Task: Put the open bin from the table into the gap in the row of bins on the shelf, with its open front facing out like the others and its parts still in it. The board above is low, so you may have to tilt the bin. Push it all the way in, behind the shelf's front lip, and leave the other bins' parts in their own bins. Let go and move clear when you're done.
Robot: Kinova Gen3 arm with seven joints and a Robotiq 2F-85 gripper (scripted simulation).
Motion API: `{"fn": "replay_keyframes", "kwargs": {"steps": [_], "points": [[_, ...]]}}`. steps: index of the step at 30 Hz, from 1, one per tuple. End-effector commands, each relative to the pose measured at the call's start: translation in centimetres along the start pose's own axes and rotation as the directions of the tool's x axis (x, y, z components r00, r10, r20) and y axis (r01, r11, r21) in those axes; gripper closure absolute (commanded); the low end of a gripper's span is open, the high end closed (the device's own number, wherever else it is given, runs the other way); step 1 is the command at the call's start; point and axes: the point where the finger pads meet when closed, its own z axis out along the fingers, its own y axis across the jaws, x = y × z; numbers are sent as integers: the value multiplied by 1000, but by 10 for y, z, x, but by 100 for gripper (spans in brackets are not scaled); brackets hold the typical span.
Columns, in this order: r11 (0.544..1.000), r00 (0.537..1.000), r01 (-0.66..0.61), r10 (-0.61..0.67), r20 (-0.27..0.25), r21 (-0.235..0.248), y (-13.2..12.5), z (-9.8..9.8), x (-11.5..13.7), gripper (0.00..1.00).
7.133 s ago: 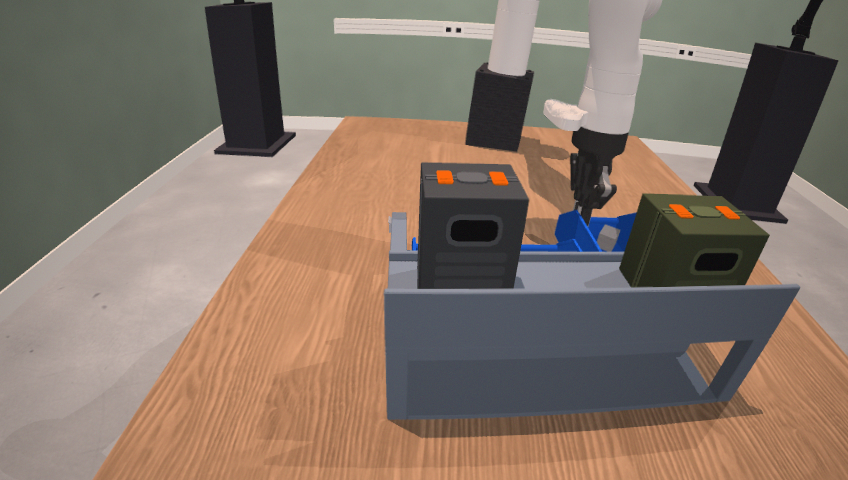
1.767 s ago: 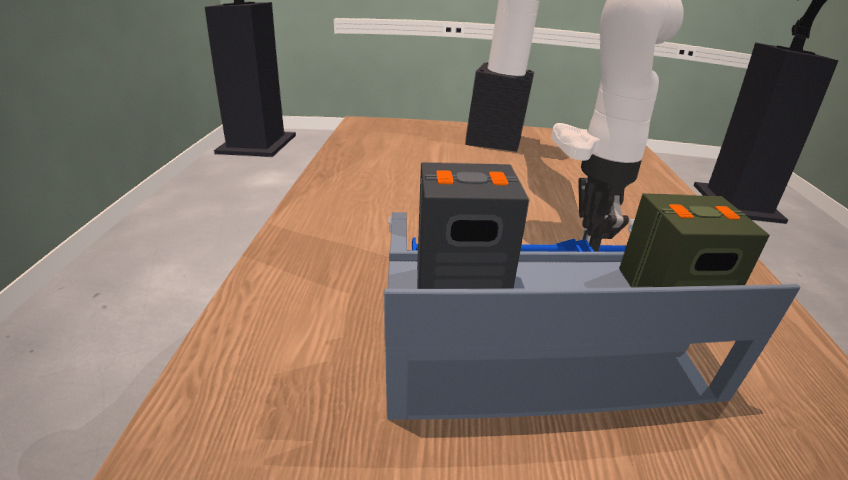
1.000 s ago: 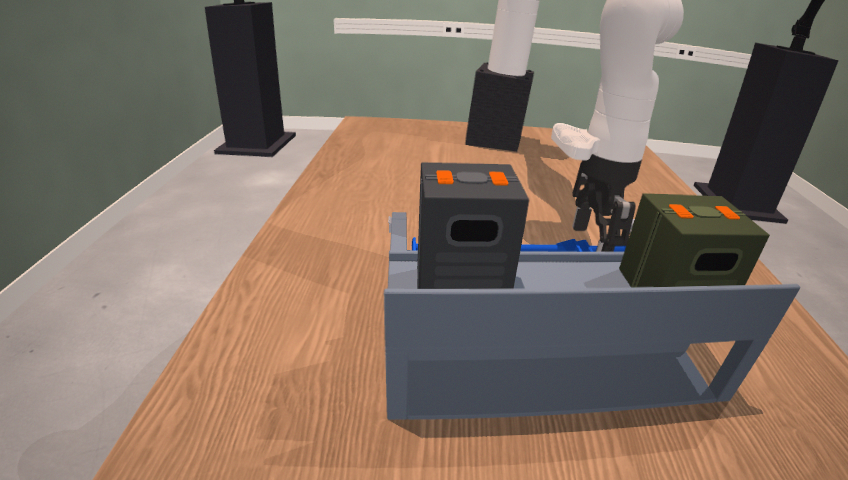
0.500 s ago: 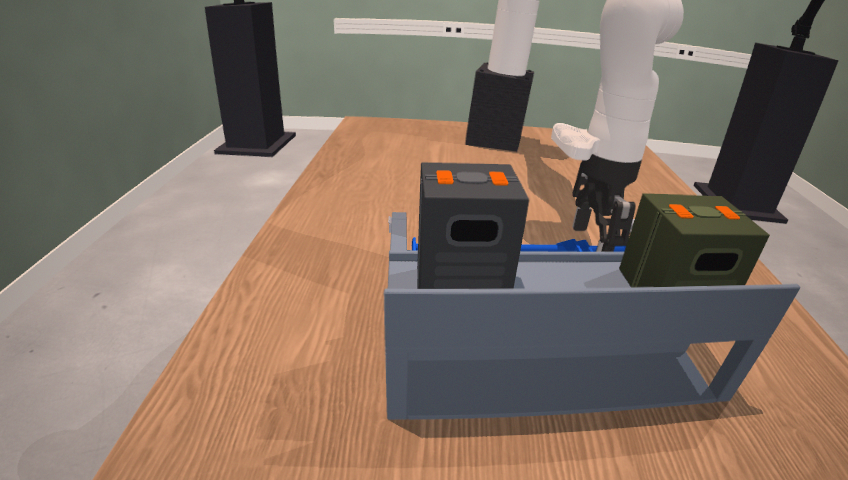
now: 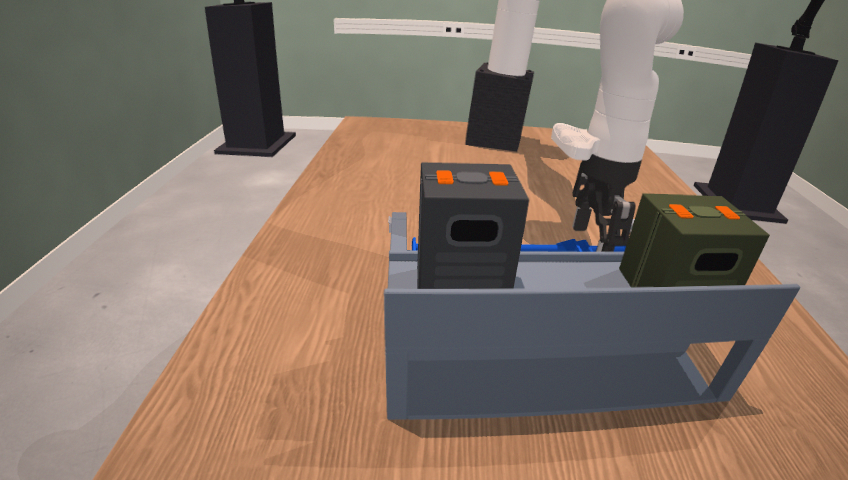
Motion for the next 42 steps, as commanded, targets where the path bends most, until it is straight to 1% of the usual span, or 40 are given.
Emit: {"fn": "replay_keyframes", "kwargs": {"steps": [1,15,20,32,37,42], "points": [[1000,1000,0,0,0,2,-1,-1,0,0],[1000,1000,0,0,0,2,-1,-1,0,0],[1000,1000,0,0,0,3,-1,-41,0,0],[1000,1000,0,0,0,3,-1,-41,0,0],[1000,1000,0,0,0,3,-1,-96,0,0],[1000,1000,0,0,0,3,-1,-96,0,0]]}}
